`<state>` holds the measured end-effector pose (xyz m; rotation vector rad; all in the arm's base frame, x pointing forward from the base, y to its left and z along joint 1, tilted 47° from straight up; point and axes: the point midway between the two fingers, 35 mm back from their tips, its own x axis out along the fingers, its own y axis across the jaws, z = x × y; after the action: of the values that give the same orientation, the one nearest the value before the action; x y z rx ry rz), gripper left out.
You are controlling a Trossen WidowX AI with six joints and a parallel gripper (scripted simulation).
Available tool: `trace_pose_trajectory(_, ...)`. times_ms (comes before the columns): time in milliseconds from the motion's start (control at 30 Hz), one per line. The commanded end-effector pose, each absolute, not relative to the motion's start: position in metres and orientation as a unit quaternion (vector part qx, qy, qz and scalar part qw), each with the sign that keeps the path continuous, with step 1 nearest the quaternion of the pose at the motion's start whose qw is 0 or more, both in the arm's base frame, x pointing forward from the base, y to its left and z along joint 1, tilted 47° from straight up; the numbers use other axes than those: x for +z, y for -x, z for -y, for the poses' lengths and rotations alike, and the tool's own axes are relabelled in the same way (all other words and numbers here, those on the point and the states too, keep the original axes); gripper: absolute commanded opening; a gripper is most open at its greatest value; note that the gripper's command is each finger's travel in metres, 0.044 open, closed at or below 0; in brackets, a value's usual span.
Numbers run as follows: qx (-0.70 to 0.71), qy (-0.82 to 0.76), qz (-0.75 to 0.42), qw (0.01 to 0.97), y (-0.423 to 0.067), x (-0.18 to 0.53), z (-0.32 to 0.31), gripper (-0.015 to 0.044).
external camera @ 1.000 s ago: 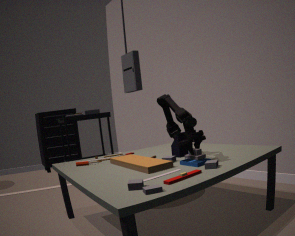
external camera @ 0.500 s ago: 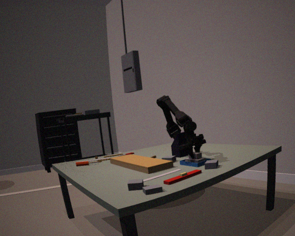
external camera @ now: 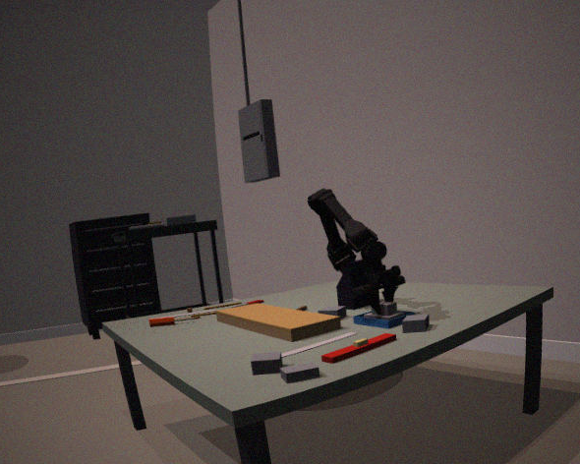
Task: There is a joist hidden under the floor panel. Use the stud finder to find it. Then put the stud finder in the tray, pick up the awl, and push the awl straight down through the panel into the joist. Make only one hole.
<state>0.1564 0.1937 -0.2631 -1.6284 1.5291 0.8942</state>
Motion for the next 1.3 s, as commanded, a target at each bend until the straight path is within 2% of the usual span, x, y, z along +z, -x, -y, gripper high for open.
trace_pose_trajectory(0,0.347,0.631,-0.593,0.36,-0.156,-0.263,-0.194,0.0315)
trace_pose_trajectory(167,0.348,0.631,-0.593,0.36,-0.156,-0.239,-0.223,0.044)
trace_pose_trajectory(367,0.349,0.63,-0.593,0.36,-0.15,-0.196,-0.264,0.044)
trace_pose_trajectory(433,0.328,0.618,-0.603,0.383,-0.159,-0.201,-0.249,0.044)
trace_pose_trajectory(533,0.234,0.546,-0.641,0.487,-0.192,-0.164,-0.237,0.044)
trace_pose_trajectory(700,0.049,0.382,-0.668,0.636,-0.24,-0.1,-0.197,0.044)
trace_pose_trajectory(833,-0.105,0.227,-0.651,0.717,-0.264,-0.053,-0.152,0.044)
trace_pose_trajectory(1067,-0.331,-0.031,-0.552,0.765,-0.275,0.008,-0.072,0.044)
trace_pose_trajectory(1267,-0.495,-0.251,-0.398,0.73,-0.259,0.048,-0.002,0.044)
